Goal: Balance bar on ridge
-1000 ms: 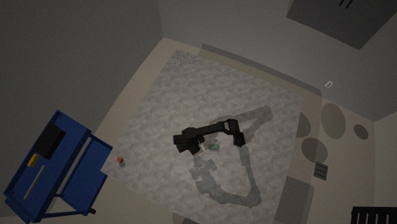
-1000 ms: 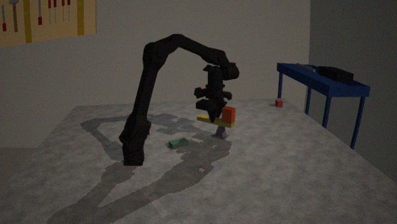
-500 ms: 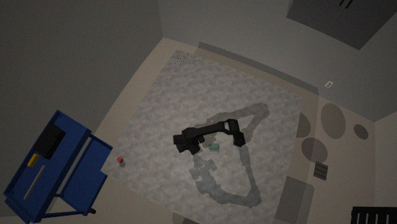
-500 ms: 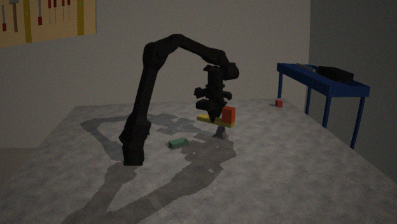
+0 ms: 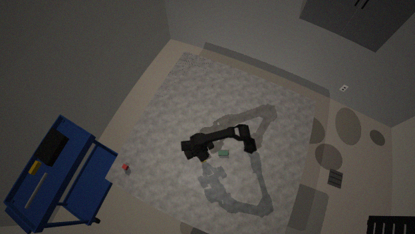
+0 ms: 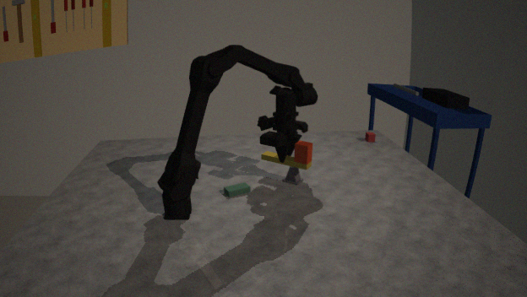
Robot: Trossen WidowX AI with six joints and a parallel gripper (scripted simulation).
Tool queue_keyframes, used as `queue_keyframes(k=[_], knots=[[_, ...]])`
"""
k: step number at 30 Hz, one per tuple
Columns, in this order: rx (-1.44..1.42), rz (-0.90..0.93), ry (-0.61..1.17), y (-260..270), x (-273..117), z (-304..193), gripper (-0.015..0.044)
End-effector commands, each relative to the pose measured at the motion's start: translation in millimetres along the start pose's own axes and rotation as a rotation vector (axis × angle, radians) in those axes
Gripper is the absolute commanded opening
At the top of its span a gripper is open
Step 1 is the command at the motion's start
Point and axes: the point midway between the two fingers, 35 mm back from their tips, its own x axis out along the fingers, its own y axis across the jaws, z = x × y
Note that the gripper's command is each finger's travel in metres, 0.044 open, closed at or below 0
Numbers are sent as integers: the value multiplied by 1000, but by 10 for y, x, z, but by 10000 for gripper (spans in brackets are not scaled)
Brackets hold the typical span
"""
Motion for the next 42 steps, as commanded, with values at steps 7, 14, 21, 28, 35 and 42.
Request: queue_keyframes(k=[7, 14, 21, 28, 35, 42], knots=[[0, 0, 0, 0, 0, 0, 167], [0, 0, 0, 0, 0, 0, 167], [0, 0, 0, 0, 0, 0, 169], [0, 0, 0, 0, 0, 0, 170], [0, 0, 0, 0, 0, 0, 171], [0, 0, 0, 0, 0, 0, 173]])
